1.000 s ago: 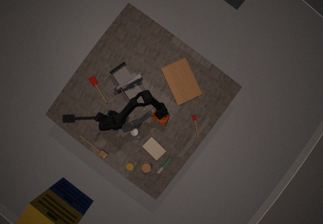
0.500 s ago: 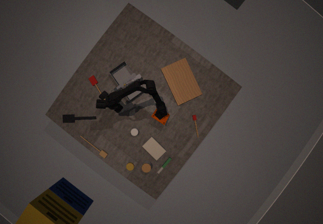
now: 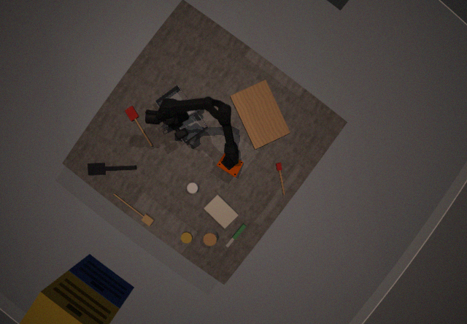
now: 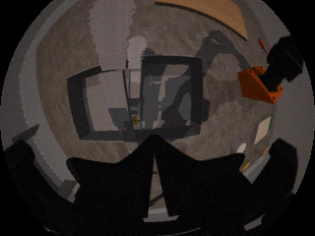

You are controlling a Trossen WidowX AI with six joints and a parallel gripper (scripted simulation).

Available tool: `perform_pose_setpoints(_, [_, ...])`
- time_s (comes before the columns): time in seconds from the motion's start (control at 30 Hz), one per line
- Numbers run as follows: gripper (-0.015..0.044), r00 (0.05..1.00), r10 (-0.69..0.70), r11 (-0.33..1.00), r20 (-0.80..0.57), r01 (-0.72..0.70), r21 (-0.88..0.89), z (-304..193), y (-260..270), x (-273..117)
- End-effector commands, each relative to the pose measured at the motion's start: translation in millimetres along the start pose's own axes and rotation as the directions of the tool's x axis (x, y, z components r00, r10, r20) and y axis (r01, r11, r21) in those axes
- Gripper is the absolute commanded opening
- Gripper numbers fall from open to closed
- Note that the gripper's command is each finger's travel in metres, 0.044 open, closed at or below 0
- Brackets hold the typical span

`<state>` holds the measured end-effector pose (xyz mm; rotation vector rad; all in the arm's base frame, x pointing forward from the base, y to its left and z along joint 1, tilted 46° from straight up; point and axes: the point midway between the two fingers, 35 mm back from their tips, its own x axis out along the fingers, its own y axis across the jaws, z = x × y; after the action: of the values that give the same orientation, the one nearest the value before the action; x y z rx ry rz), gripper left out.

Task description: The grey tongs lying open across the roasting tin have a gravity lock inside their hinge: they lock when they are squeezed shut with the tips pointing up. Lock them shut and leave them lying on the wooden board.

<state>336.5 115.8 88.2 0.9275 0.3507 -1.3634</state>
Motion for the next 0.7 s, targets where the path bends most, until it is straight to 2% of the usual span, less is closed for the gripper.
perform_pose_setpoints(0.0, [-0.0150, 1.000, -0.028, 1.000, 0.010, 0.028, 0.011, 6.5, -2.1, -1.7])
perform_pose_setpoints(0.67, [-0.0150, 1.000, -0.028, 1.000, 0.009, 0.028, 0.011, 5.6, -1.5, 16.7])
